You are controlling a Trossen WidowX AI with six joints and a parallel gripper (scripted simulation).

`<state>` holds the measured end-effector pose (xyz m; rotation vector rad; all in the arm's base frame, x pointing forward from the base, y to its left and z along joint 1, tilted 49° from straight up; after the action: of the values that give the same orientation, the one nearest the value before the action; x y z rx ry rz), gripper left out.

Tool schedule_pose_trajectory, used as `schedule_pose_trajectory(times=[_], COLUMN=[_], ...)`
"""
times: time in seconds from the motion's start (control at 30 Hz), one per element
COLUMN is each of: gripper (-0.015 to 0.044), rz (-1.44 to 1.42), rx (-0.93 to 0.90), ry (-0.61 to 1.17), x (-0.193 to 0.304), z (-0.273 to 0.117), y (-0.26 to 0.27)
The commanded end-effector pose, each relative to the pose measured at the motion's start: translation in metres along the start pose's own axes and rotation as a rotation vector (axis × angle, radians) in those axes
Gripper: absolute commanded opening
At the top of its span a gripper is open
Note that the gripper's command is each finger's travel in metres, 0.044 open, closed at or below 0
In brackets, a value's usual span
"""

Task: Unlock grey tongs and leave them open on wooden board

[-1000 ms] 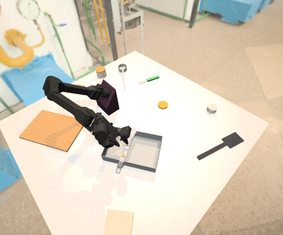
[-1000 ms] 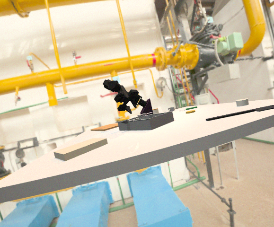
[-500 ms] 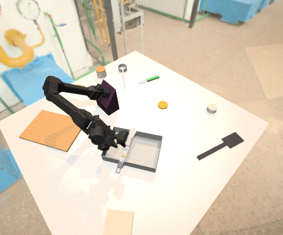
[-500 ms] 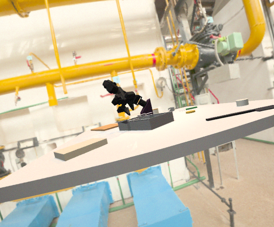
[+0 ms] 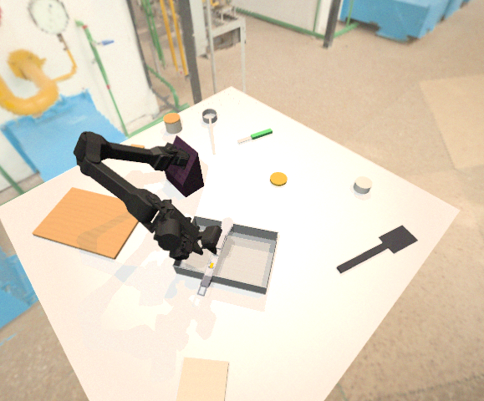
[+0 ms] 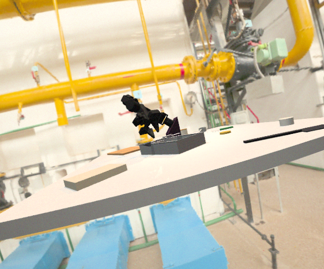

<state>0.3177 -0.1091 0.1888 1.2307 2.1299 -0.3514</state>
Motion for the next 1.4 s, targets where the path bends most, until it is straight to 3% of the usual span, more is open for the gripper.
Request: schedule_pose_trajectory(times=[0.0, 1.37], gripper=[0.026, 0.026], rz=[-0.003, -0.004], rx=[0.0, 0.001], ry=[0.003, 0.001], x=[0.0, 0.0], z=[0.008, 0.071], y=[0.0, -0.002])
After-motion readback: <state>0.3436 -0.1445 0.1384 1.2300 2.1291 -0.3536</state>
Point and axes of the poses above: the point midway between the two fingers, 35 mm back from their tips, its own z axis out along the fingers, its own y axis across the jaws, x = y × z, the point moved 8 cm from there along -z, back along the fingers, and after that the axes turned 9 degrees about z, right-handed, at the moved point
